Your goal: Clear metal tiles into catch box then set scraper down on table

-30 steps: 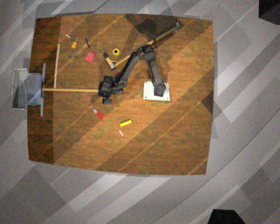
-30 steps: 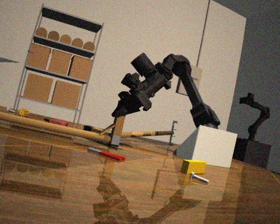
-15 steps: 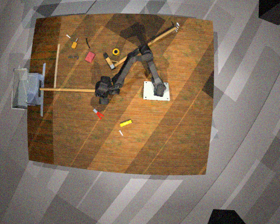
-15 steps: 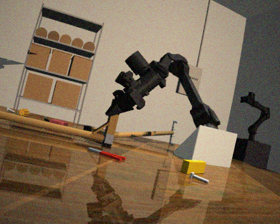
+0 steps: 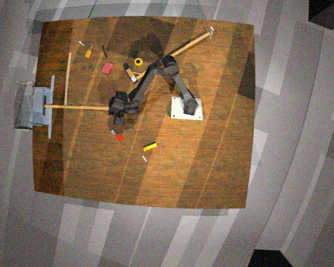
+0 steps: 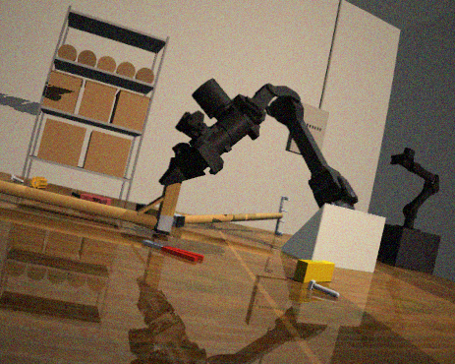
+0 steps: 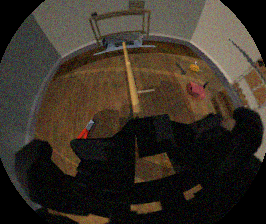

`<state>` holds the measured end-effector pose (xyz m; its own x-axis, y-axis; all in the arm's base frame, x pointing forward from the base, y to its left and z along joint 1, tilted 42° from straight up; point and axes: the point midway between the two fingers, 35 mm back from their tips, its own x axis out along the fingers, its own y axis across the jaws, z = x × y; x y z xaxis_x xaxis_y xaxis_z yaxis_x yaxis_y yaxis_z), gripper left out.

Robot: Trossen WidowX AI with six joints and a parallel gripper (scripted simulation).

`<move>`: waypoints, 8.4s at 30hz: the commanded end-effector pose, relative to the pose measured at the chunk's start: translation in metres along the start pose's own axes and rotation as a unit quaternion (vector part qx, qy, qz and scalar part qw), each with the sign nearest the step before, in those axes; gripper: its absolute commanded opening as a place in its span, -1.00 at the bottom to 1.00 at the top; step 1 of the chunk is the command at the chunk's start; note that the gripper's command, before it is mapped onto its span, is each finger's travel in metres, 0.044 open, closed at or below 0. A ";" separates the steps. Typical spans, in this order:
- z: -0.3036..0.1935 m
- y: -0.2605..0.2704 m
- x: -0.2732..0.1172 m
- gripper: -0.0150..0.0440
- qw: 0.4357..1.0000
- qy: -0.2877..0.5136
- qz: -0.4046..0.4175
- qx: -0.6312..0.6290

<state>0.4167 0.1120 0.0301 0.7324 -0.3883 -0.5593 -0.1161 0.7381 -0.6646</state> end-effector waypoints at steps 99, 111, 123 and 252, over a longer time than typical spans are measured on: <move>0.086 0.006 0.064 -0.49 1.000 -0.004 0.000 0.001; 0.075 0.007 0.051 -0.49 1.000 -0.004 0.001 0.001; 0.064 0.008 0.038 -0.49 1.000 -0.004 0.002 0.001; -0.066 -0.001 -0.053 -0.49 1.000 0.000 0.008 -0.012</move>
<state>0.3338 0.0955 0.0271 0.7305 -0.3771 -0.5693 -0.1424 0.7312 -0.6671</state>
